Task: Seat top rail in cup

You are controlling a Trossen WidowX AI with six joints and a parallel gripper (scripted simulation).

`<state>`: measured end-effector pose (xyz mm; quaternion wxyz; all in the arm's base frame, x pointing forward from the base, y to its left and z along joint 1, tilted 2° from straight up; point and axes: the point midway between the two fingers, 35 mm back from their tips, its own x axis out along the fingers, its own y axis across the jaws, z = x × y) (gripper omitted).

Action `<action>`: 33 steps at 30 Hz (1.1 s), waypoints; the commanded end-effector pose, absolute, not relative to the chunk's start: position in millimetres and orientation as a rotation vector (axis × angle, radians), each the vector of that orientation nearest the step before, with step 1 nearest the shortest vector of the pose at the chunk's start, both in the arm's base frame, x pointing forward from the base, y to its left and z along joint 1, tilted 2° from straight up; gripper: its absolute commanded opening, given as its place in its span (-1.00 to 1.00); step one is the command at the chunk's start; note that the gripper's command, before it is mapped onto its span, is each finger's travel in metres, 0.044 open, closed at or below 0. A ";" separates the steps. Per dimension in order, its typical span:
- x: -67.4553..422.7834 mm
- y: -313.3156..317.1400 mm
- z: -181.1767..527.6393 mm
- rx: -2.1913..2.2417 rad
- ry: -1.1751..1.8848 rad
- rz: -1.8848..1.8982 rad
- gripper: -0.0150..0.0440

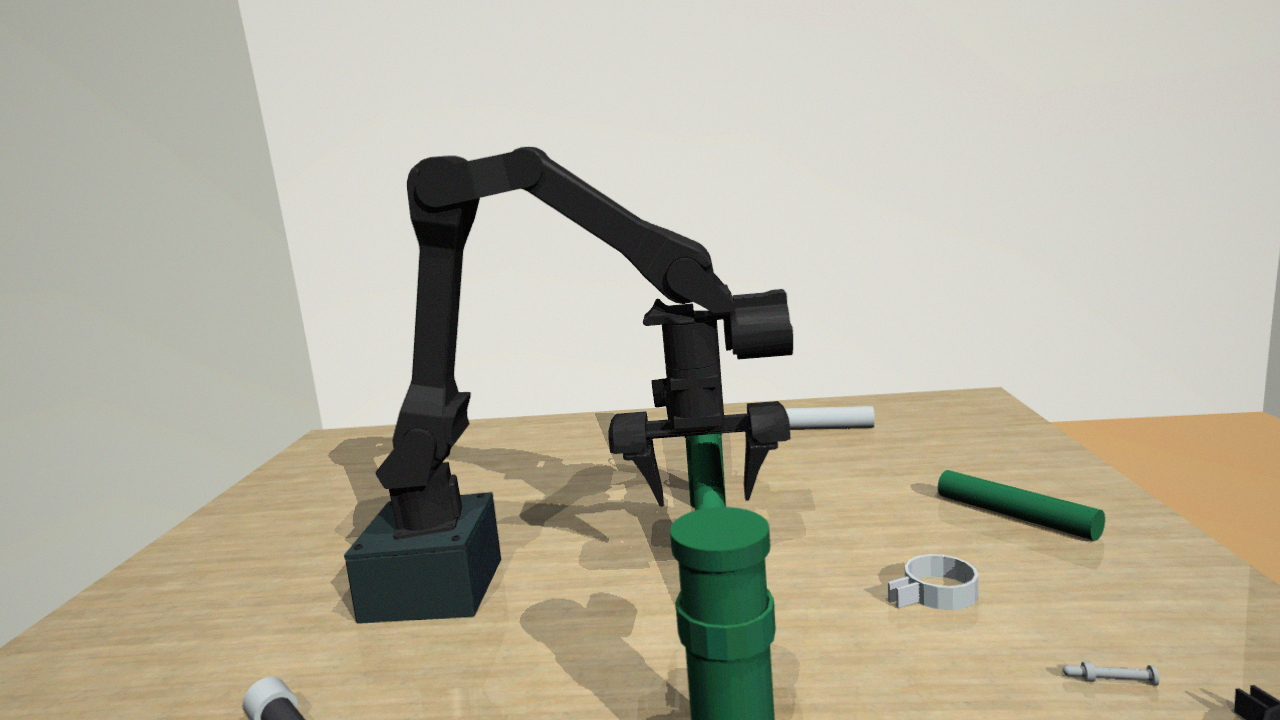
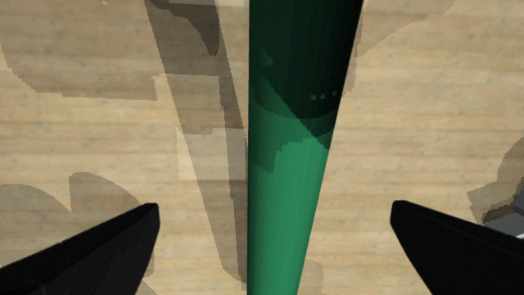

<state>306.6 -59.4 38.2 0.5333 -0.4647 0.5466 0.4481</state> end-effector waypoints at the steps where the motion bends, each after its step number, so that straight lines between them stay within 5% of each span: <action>1: 304.7 -58.7 27.5 -1.101 1.307 1.082 1.00; 33: 302.8 -59.5 -16.7 -1.101 1.307 1.083 0.91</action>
